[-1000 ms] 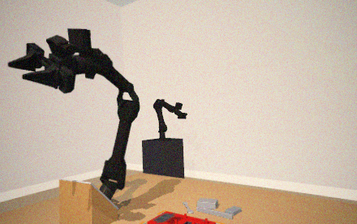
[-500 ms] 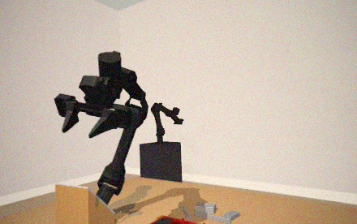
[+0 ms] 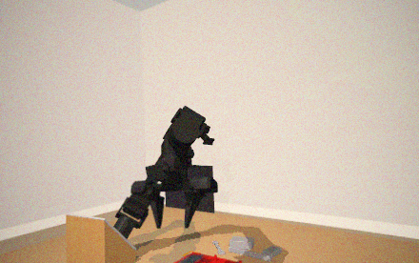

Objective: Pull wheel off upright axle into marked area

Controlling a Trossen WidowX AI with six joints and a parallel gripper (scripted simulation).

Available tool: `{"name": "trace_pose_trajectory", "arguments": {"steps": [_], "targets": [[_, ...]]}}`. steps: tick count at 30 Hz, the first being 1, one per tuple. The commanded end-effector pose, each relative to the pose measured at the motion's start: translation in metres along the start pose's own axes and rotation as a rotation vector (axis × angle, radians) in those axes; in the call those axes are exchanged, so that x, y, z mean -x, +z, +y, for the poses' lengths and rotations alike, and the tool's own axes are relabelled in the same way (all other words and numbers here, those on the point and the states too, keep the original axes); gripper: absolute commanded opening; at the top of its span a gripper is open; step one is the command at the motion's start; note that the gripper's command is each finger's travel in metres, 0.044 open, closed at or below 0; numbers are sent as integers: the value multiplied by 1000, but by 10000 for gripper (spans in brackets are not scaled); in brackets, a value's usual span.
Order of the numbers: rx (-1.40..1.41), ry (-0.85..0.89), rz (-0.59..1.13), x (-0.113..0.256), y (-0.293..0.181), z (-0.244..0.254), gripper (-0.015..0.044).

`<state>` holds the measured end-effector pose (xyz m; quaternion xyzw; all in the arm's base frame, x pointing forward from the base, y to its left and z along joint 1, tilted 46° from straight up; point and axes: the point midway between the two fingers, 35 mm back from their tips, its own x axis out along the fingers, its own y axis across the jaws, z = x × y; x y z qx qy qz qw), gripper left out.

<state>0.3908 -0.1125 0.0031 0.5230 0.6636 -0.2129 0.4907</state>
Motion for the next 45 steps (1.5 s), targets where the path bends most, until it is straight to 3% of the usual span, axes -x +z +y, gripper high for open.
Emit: {"name": "trace_pose_trajectory", "arguments": {"steps": [1, 6, 17, 29, 35, 39, 45], "targets": [[-130, -34, 156, -26, -45, 19, 300], [-288, -110, 312, -50, -95, 34, 300], [-295, -113, 317, -54, -98, 34, 300], [-294, -113, 319, -115, -119, 29, 300], [-294, -113, 320, -121, -122, 27, 300], [-285, -119, 319, -119, -122, 29, 195], [-285, -119, 319, -119, -122, 29, 155]]}}
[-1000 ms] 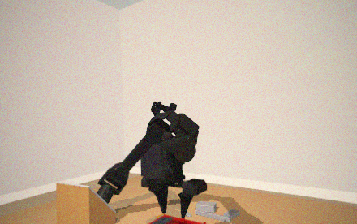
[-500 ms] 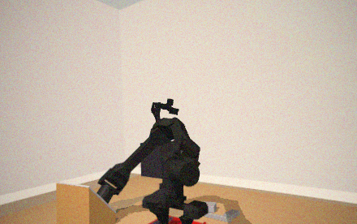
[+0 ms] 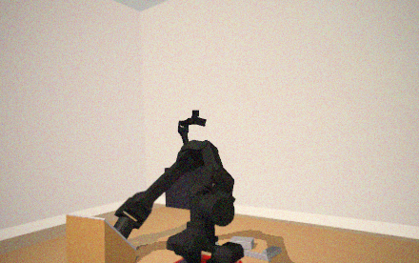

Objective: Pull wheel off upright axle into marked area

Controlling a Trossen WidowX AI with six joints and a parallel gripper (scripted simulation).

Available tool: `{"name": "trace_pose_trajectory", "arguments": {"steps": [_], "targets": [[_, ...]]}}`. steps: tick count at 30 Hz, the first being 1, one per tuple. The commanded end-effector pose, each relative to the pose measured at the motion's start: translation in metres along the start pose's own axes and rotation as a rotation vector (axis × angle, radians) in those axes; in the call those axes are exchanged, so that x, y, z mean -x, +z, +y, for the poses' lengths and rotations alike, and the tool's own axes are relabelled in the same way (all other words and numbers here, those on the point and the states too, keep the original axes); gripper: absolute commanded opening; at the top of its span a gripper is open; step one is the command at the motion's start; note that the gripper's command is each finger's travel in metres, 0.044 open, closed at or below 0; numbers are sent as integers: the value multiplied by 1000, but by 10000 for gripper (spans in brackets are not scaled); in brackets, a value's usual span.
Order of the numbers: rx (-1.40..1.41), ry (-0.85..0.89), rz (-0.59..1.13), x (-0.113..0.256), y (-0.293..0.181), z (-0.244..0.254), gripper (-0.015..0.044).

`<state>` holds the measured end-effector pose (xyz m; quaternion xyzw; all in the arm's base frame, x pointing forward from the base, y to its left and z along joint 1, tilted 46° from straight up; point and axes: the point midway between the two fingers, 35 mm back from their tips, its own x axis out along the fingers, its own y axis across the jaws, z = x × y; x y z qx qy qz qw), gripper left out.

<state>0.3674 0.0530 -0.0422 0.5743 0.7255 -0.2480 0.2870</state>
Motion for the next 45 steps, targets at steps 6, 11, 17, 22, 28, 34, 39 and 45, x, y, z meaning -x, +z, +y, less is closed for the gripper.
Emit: {"name": "trace_pose_trajectory", "arguments": {"steps": [6, 11, 17, 22, 28, 34, 39, 45], "targets": [[1, 0, 0, 1, 0, 0, 37], [0, 0, 0, 3, 0, 0, 0], [0, 1, 0, 4, 0, 0, 0], [0, 1, 0, 6, 0, 0, 0], [-1, 1, 0, 8, 0, 0, 0], [-1, 2, 0, 10, 0, 0, 0], [-2, 2, 0, 12, 0, 0, 0], [-2, 3, 0, 14, 0, 0, 0]]}}
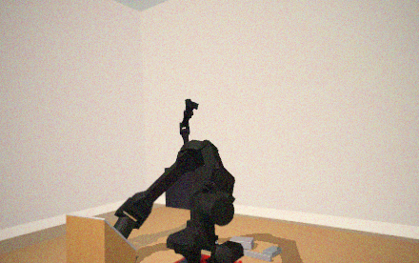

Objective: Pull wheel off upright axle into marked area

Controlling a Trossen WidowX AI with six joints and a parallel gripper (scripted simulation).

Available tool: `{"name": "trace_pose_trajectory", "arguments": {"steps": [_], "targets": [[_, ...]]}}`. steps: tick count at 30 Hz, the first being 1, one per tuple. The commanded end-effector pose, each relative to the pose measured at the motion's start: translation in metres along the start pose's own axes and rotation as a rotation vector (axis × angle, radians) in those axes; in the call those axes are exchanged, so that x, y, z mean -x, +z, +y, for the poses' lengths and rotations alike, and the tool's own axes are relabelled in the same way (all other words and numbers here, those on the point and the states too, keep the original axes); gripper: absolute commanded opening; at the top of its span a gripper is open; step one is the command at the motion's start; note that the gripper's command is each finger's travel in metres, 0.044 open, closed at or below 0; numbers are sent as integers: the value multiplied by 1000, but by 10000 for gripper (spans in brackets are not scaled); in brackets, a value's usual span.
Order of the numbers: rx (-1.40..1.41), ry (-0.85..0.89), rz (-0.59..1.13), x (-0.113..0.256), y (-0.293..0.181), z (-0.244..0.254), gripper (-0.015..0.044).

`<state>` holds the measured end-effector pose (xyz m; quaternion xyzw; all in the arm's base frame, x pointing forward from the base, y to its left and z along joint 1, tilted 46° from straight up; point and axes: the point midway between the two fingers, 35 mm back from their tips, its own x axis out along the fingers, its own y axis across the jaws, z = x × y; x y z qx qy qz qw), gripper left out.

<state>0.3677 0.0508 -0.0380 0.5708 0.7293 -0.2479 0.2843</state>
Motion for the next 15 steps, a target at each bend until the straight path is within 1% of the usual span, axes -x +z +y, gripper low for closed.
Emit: {"name": "trace_pose_trajectory", "arguments": {"steps": [1, 15], "targets": [[-3, 13, -5, 10, 2, 1, 0], [-4, 14, -4, 14, 2, 1, 0]]}}
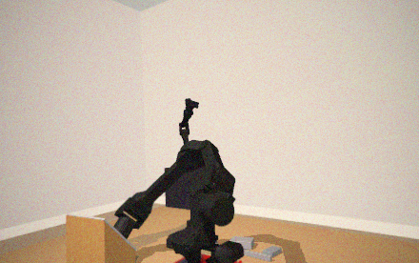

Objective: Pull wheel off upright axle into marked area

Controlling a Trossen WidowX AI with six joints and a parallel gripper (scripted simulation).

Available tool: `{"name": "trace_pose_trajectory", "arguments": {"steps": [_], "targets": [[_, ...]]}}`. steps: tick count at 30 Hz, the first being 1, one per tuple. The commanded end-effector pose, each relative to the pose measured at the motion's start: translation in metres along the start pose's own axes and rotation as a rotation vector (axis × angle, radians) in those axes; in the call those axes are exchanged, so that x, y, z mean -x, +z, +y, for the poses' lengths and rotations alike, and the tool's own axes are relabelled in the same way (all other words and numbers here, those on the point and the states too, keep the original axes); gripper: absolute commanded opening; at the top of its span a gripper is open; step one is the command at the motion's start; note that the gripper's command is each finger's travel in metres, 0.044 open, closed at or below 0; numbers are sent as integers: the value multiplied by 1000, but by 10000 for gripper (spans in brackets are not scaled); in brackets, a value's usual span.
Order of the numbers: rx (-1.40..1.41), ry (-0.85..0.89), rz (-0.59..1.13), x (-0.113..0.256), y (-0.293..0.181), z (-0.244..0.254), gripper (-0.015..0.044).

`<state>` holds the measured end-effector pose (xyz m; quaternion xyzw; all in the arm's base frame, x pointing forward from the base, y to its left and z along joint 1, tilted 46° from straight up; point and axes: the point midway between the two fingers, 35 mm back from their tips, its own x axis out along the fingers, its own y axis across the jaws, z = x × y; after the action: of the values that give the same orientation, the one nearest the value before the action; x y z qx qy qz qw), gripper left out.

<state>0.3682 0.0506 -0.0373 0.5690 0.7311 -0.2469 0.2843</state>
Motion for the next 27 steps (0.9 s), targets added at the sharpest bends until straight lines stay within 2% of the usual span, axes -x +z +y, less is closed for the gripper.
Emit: {"name": "trace_pose_trajectory", "arguments": {"steps": [1, 27], "targets": [[-8, 18, -6, 14, 2, 0, 0], [-10, 20, -5, 22, 2, 0, 0]]}}
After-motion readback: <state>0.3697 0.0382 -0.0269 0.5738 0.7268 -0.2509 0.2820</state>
